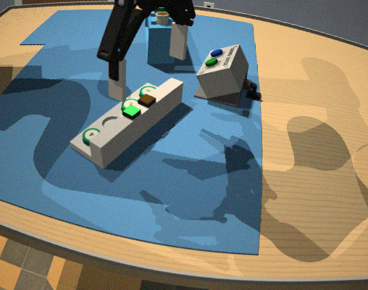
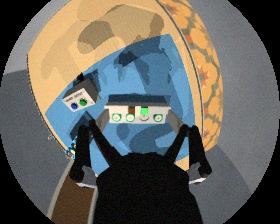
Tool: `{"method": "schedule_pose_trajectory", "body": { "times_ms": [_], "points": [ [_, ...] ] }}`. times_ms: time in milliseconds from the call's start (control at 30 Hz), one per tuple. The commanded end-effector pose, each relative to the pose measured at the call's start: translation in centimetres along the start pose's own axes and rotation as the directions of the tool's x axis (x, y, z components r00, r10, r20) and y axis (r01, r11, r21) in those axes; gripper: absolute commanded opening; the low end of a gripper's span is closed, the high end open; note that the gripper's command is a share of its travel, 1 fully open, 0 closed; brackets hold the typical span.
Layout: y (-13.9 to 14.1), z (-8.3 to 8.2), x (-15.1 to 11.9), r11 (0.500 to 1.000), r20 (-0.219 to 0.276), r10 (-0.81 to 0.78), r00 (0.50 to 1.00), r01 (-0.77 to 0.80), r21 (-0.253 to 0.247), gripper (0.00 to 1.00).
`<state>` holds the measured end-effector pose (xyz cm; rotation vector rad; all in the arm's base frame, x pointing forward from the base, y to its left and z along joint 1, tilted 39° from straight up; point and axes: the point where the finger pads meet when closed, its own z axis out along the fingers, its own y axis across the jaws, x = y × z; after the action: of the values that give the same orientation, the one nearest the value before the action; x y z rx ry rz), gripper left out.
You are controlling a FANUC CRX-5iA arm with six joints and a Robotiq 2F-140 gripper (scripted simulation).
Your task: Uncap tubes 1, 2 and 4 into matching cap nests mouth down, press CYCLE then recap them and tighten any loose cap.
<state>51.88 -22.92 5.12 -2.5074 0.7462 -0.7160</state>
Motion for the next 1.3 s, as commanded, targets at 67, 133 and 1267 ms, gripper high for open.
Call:
{"method": "schedule_pose_trajectory", "body": {
  "times_ms": [67, 133, 1267],
  "points": [
    [0.0, 0.0, 0.0, 1.000, 0.000, 0.000, 1.000, 0.000, 0.000, 1.00],
    [0.0, 0.0, 0.0, 1.000, 0.000, 0.000, 1.000, 0.000, 0.000, 1.00],
    [-7.8, -2.4, -6.0, 1.000, 0.000, 0.000, 1.000, 0.000, 0.000, 0.29]
  ]
}}
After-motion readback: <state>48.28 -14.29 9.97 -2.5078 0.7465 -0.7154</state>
